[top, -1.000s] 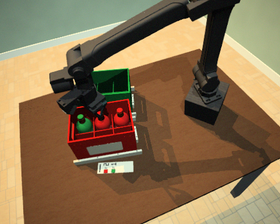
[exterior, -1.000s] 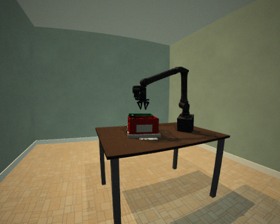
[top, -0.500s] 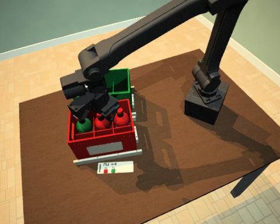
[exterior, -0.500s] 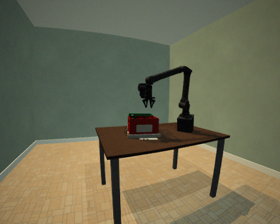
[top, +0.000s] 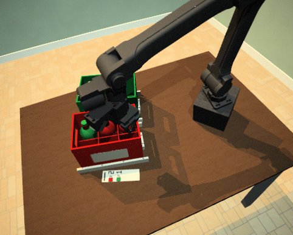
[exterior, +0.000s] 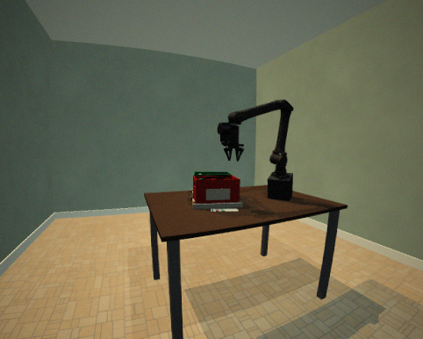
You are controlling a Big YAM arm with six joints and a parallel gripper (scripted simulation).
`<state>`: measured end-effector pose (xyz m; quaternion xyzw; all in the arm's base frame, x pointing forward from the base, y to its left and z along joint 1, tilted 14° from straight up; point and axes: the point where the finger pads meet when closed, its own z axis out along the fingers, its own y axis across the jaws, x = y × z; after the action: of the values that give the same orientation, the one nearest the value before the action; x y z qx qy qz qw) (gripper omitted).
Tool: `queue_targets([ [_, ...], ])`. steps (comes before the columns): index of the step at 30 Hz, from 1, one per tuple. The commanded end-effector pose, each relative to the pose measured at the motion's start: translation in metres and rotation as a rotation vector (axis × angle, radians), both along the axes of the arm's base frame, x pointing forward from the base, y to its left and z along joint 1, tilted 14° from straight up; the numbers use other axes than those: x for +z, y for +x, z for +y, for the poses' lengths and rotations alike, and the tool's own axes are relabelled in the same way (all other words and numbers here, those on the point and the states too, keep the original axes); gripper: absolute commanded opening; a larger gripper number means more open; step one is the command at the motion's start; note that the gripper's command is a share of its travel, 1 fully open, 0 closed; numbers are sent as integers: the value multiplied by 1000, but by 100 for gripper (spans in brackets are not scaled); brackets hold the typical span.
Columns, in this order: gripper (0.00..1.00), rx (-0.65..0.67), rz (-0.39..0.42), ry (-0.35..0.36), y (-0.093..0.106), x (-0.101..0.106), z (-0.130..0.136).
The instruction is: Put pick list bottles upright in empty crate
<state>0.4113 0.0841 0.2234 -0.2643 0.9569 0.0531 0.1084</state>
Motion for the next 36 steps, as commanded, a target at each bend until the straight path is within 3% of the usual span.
queue_targets([
  [1,61,-18,-12,9,-15,15,17],
  [14,61,-18,-11,10,-49,30,57],
  [24,61,-18,-39,24,-67,55,89],
  [27,61,-18,-64,39,-71,72,103],
  [36,61,-18,-50,41,-99,81,137],
])
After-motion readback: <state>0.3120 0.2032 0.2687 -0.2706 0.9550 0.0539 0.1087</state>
